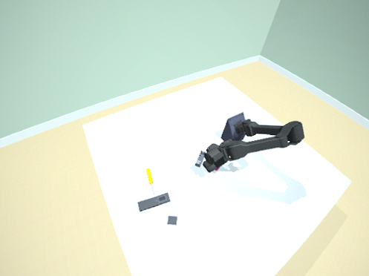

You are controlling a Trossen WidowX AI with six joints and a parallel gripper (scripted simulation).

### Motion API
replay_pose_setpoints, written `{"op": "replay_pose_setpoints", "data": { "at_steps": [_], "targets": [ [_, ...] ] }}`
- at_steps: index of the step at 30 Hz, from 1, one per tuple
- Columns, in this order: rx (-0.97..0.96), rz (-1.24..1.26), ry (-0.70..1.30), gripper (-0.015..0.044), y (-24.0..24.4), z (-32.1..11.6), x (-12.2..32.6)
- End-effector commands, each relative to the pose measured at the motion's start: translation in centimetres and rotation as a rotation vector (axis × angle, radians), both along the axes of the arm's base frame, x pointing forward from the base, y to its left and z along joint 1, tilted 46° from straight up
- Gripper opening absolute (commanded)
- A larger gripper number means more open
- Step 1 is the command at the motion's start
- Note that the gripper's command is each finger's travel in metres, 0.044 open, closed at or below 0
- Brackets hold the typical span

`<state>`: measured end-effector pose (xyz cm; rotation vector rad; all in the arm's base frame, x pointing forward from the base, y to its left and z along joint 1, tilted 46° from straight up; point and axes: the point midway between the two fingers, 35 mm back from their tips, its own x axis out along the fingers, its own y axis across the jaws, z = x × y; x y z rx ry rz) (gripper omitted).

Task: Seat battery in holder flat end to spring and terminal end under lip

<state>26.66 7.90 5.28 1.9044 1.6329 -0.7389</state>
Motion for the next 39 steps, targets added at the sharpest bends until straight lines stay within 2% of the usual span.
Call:
{"op": "replay_pose_setpoints", "data": {
  "at_steps": [1, 17, 29, 39],
  "targets": [
    [0.005, -0.003, 0.004, 0.0, 0.1, 0.0, -0.7],
    [0.0, 0.0, 0.003, 0.0, 0.3, -0.2, -2.6],
    [0.001, -0.003, 0.007, 0.0, -5.2, 5.1, -4.0],
    [0.006, -0.009, 0.01, 0.0, -5.1, 5.1, -3.9]
  ]
}}
